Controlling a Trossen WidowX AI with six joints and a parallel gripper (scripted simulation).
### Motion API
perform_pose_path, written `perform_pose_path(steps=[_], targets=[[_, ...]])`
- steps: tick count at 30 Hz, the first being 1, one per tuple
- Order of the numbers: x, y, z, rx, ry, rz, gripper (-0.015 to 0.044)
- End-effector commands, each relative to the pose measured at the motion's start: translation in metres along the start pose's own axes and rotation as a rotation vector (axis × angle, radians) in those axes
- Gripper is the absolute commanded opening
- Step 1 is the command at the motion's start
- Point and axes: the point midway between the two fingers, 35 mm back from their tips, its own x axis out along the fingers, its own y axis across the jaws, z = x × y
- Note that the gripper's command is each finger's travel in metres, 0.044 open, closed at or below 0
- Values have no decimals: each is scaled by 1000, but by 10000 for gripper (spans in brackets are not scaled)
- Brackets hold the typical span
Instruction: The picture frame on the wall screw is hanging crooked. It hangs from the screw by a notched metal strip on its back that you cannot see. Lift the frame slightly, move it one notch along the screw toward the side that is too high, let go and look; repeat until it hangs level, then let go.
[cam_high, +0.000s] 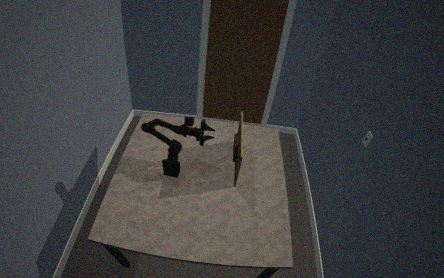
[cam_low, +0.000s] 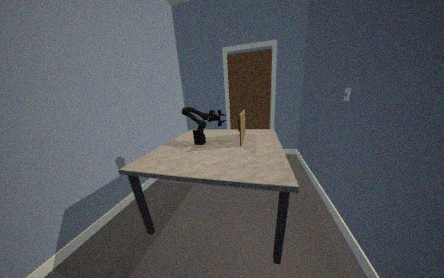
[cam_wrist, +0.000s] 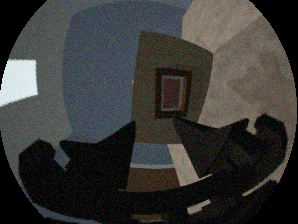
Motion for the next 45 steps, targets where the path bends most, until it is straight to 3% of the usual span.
perform_pose_path(steps=[1,23,35,45], targets=[[22,-21,7,48,-2,-10,260],[41,-32,17,78,-3,-9,260],[116,-32,18,77,0,-6,260],[117,-33,18,77,0,-6,260]])
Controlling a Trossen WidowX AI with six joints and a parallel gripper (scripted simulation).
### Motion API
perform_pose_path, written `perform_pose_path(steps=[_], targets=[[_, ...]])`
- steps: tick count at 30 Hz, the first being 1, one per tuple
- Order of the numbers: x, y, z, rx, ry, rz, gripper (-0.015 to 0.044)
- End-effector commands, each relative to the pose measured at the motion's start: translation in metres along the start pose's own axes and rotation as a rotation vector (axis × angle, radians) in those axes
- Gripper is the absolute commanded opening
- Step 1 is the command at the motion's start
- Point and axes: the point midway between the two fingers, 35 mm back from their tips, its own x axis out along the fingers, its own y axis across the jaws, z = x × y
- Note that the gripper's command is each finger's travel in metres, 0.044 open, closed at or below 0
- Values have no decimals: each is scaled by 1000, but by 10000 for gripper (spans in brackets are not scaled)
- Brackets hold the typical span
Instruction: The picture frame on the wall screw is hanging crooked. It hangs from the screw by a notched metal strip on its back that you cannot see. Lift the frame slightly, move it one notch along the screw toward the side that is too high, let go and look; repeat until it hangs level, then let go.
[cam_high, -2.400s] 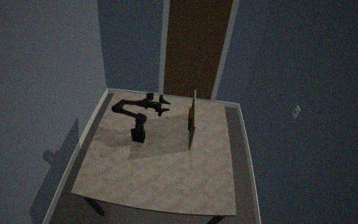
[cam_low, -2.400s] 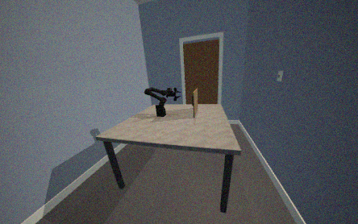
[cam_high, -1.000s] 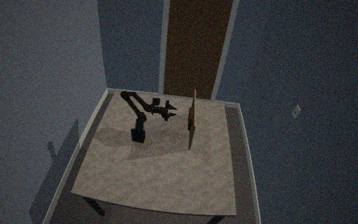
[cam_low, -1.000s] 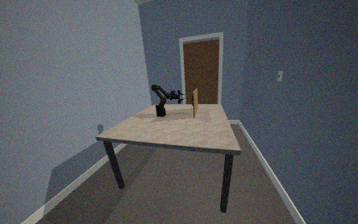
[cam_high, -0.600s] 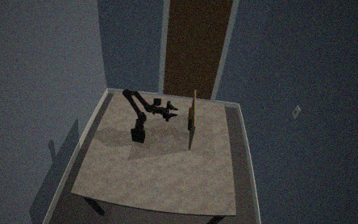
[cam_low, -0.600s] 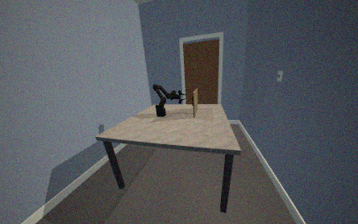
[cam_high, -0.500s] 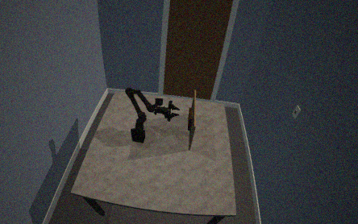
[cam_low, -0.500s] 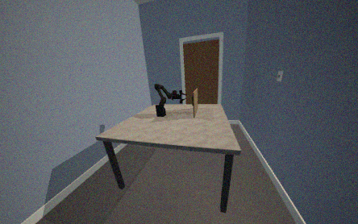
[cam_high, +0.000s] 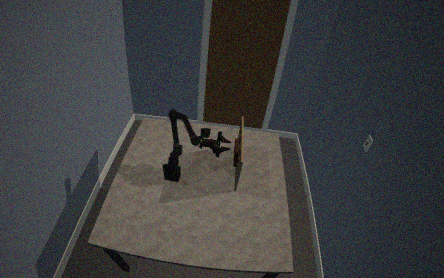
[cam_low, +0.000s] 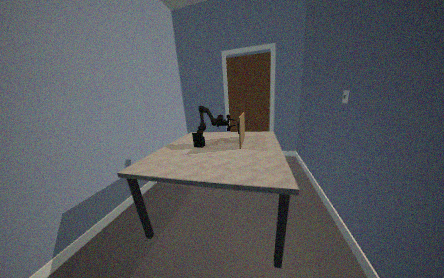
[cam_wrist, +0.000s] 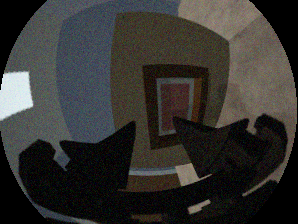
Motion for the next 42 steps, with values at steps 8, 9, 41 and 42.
perform_pose_path(steps=[8,9,41,42], targets=[[2,-1,-1,4,5,-2,260],[2,-1,-1,4,5,-2,260],[42,0,-1,4,7,0,260],[42,0,-1,4,7,0,260]])
